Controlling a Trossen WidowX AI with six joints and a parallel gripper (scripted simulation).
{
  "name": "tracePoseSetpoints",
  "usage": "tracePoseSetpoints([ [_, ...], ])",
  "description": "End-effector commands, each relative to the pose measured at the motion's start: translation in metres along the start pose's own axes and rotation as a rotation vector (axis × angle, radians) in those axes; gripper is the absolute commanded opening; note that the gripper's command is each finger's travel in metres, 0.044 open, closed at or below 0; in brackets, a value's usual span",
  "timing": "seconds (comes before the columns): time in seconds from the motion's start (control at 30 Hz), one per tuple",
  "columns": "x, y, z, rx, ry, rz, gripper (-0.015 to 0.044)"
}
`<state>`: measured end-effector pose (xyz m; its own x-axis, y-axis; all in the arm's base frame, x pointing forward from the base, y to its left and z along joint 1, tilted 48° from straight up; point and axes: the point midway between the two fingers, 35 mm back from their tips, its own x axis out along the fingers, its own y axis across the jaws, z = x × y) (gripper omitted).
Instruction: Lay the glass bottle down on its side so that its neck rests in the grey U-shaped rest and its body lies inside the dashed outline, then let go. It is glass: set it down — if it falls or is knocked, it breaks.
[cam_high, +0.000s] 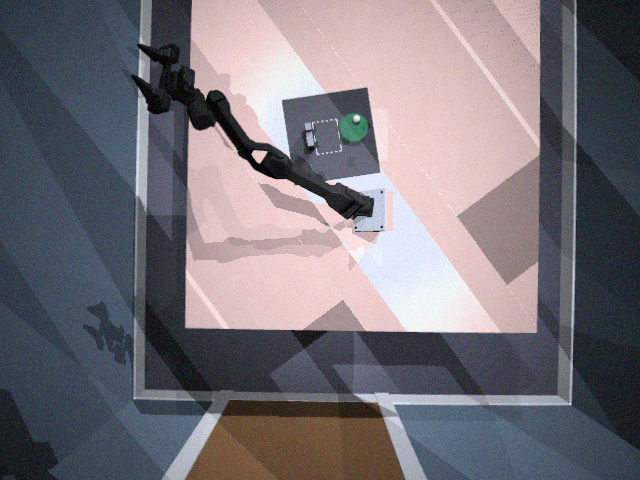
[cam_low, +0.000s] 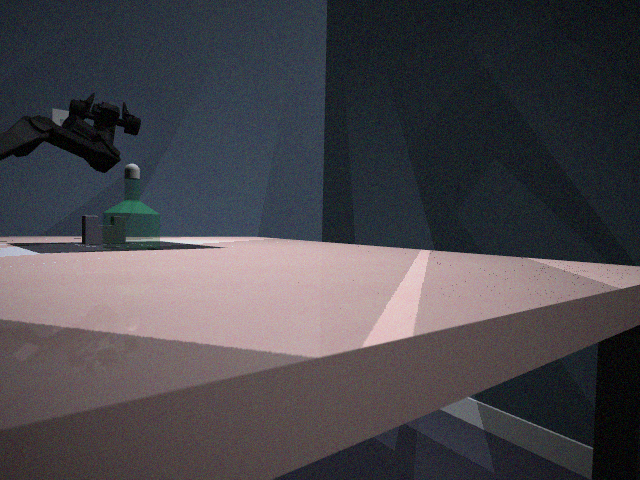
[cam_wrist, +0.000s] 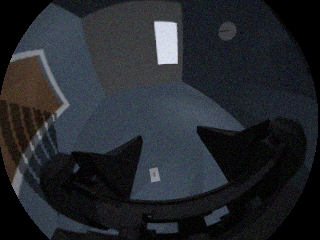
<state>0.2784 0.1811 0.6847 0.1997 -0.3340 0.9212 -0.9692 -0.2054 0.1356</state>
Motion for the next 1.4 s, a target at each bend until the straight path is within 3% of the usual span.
tracePoseSetpoints([
  [0.0, 0.000, -0.001, 0.000, -0.004, 0.003, -0.002, 0.0426],
  [0.2, -0.003, -0.044, -0.003, -0.165, 0.135, -0.095, 0.0440],
  [0.57, -0.048, -0.191, 0.042, -0.578, 0.532, -0.454, 0.0440],
  [1.0, -0.161, -0.304, 0.199, -0.830, 0.872, -1.059, 0.0440],
  [1.37, -0.283, -0.290, 0.354, -0.743, 0.977, -1.671, 0.0440],
])
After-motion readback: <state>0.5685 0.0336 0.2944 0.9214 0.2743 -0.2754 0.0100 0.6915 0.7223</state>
